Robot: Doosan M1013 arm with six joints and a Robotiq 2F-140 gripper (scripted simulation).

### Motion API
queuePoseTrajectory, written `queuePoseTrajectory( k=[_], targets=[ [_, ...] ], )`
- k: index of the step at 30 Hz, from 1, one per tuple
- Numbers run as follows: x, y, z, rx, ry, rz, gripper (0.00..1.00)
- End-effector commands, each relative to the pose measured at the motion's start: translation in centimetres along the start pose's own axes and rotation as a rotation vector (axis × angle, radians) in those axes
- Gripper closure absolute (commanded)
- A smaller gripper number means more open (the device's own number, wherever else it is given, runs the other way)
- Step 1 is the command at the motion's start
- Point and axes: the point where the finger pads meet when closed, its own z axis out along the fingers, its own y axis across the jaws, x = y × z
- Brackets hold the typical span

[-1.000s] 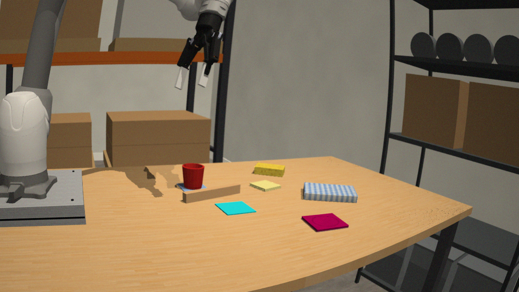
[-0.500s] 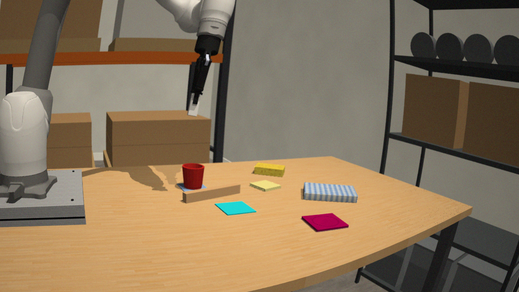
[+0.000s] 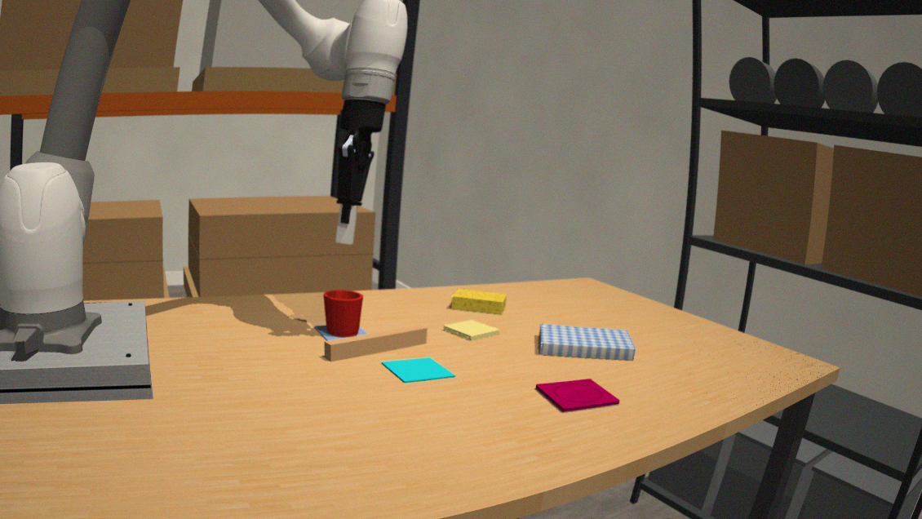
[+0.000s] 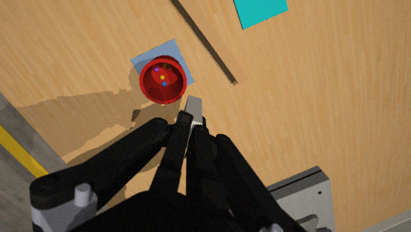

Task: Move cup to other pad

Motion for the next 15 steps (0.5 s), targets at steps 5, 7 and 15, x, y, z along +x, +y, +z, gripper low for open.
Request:
queuePoseTrajectory(
  k=[5, 7, 15],
  targets=[
    [-0.7, -2.5, 4.0, 0.066, 0.008, 0.339, 1.00],
    [-0.8, -2.9, 4.7, 0.080, 0.006, 0.408, 1.00],
    [-1.0, -4.0, 6.6, 0.119, -0.003, 0.597, 1.00]
  ],
)
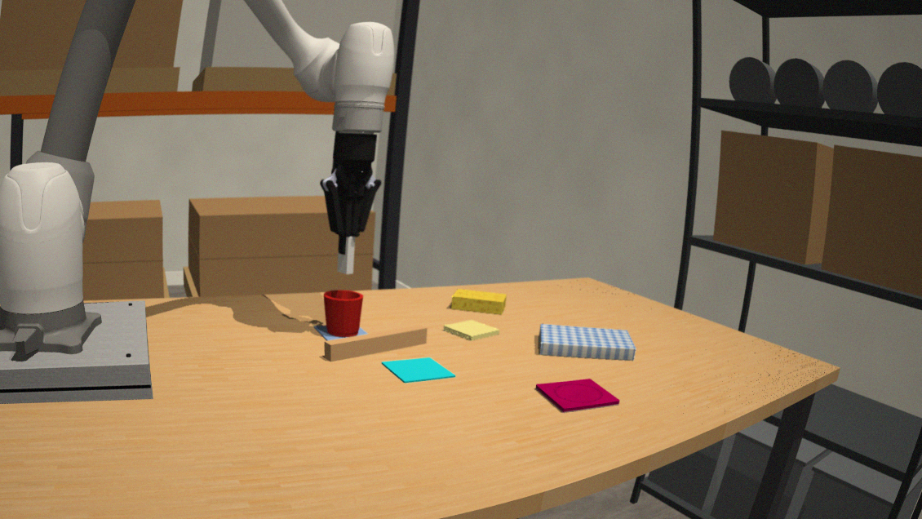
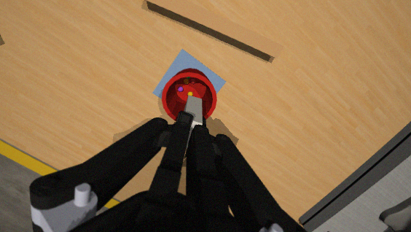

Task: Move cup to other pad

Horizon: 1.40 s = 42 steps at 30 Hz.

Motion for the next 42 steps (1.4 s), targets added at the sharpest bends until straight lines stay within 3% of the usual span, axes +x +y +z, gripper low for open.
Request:
queuePoseTrajectory(
  k=[1, 22, 23, 42],
  targets=[
    [-0.64, -0.24, 1.25, 0.015, 0.002, 0.085, 1.00],
    [-0.66, -0.25, 1.29, 0.016, 0.002, 0.089, 1.00],
    [-0.66, -0.25, 1.29, 0.016, 0.002, 0.089, 0.41],
    [-0.66, -0.25, 1.29, 0.016, 0.002, 0.089, 0.41]
  ],
)
